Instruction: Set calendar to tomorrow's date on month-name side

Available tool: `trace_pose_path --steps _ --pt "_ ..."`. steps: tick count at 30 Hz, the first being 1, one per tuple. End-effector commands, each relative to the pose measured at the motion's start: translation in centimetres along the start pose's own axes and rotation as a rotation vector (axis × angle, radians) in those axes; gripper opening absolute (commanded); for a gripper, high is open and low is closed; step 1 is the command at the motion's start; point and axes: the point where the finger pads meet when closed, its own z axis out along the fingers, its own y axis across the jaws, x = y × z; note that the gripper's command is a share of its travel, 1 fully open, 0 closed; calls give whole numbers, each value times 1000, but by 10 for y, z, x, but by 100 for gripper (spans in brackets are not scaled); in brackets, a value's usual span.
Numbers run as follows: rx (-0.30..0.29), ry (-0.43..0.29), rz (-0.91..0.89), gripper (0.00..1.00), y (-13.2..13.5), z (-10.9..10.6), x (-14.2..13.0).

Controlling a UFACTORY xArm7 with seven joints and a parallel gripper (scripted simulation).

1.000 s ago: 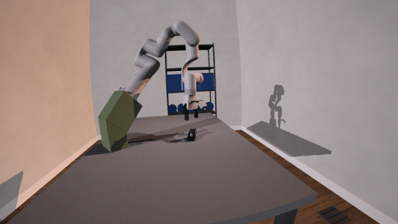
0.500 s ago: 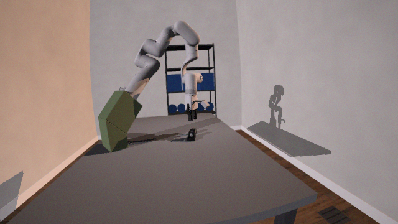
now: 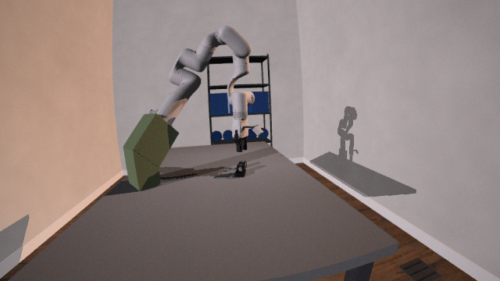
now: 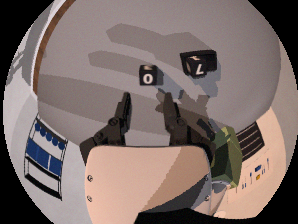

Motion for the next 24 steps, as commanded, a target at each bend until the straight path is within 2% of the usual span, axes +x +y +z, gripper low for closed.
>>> trace_pose_path --steps 1,24 --pt "0 1 0 49 0 0 1" --pt "1 2 0 49 0 4 1"
